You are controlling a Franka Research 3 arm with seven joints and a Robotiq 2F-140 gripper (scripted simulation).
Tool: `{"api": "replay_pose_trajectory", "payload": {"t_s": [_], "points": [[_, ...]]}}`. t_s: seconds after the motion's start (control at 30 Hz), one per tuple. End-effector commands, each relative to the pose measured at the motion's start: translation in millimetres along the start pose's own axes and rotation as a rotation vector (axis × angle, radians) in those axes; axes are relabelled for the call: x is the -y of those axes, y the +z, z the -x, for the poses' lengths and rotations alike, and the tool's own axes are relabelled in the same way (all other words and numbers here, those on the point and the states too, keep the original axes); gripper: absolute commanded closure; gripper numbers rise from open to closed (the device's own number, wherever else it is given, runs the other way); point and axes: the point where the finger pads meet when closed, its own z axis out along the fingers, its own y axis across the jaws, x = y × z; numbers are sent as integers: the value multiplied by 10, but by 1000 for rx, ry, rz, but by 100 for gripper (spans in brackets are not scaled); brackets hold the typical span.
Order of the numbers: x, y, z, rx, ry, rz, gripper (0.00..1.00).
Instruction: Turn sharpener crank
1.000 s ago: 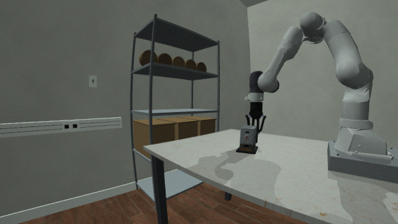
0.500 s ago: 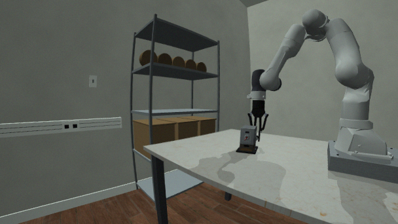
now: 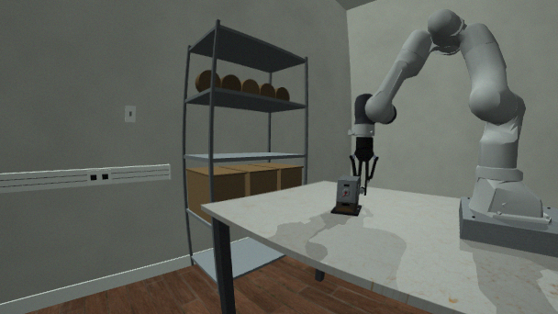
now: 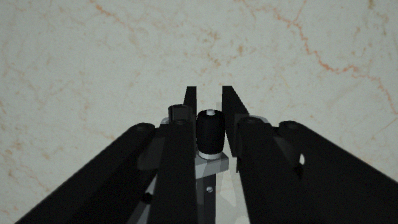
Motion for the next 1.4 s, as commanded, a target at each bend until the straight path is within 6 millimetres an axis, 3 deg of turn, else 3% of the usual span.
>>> {"api": "replay_pose_trajectory", "payload": {"t_s": [0.0, 0.87, 1.37], "points": [[-19, -65, 5, 2, -12, 3, 90], [21, -349, 5, 2, -12, 3, 90], [144, -504, 7, 2, -12, 3, 90]]}}
